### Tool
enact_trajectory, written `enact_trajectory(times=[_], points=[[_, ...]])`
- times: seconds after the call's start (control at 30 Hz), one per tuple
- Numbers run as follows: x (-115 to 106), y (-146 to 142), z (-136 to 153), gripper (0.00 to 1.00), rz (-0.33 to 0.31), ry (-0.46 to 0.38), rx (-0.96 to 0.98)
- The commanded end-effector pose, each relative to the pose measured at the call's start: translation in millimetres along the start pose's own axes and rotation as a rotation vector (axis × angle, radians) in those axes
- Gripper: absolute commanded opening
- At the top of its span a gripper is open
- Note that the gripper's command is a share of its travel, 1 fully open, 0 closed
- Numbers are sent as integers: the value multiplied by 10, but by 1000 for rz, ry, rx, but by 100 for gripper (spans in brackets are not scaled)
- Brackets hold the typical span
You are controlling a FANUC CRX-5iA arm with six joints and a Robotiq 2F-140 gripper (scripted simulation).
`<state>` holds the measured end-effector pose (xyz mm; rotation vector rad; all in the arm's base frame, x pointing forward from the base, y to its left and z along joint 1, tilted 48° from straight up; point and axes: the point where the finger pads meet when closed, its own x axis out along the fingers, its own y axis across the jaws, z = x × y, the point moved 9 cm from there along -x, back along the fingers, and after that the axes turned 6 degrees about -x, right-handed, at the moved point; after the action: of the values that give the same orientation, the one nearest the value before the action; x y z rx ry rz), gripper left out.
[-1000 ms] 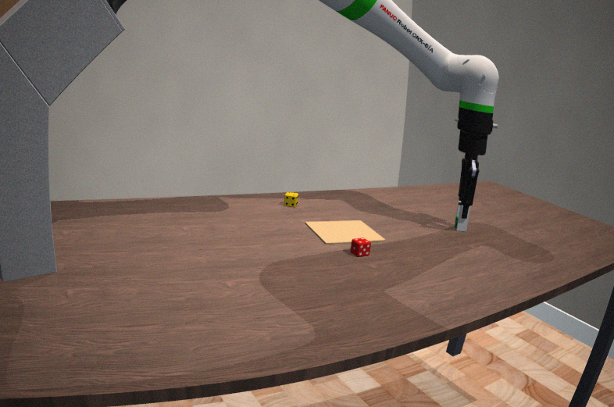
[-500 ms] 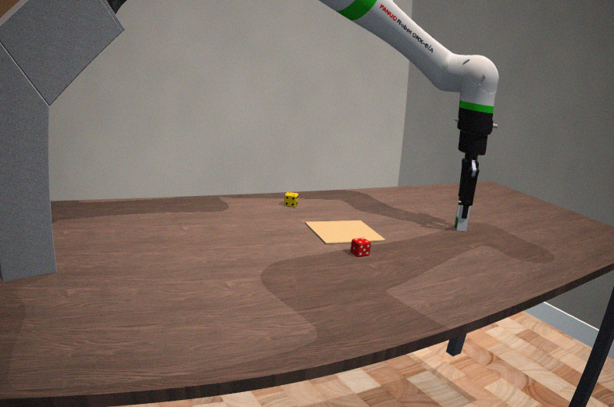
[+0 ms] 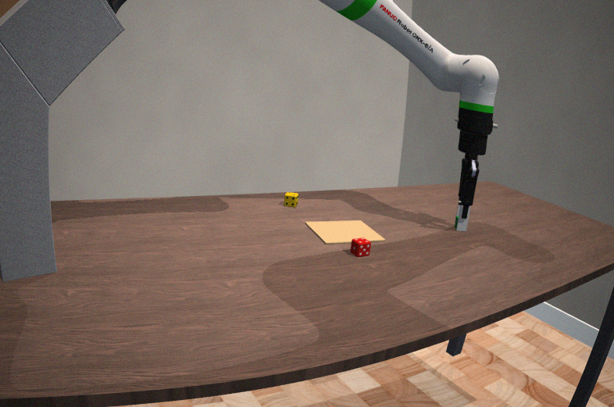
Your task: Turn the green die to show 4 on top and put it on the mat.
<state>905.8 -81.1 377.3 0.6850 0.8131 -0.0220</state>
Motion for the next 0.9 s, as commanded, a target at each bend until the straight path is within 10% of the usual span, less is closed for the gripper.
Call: enact_trajectory(times=[0.0, 0.87], points=[[-2, 0, 2, 24, 0, 0, 0], [-996, 0, 1, 24, 0, 0, 0]])
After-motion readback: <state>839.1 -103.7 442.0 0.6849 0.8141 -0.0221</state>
